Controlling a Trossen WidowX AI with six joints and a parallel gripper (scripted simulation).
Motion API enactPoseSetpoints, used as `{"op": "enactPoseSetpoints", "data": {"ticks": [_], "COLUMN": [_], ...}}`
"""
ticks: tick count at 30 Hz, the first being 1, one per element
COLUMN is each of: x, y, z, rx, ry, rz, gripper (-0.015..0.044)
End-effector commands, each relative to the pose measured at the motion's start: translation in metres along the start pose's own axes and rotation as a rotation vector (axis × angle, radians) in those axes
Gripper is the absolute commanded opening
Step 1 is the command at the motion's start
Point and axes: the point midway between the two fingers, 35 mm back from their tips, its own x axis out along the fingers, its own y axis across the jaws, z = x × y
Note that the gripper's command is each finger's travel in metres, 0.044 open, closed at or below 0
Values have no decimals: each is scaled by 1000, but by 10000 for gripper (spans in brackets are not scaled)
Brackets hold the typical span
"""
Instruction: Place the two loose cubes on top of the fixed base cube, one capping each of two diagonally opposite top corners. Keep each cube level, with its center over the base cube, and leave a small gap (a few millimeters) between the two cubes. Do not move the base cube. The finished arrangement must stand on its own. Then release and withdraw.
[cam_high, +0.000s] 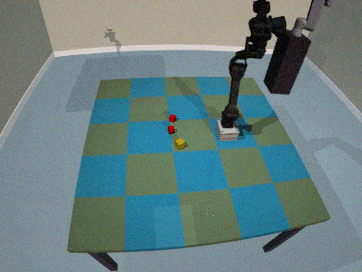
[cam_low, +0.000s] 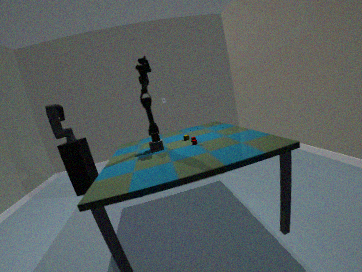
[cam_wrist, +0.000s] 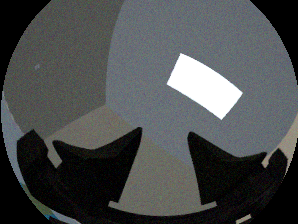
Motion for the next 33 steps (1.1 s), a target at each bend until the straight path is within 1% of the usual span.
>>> {"op": "enactPoseSetpoints", "data": {"ticks": [1,9,14,19,26,33], "x": [0,-8,-22,-42,-82,-137], "y": [51,138,186,225,261,274], "z": [-5,-46,-87,-138,-220,-305], "rx": [-98,-291,-395,-484,-580,-637], "ry": [-10,23,71,141,274,447], "rz": [119,356,510,666,885,1095], "gripper": [265,265,265,265,265,265]}}
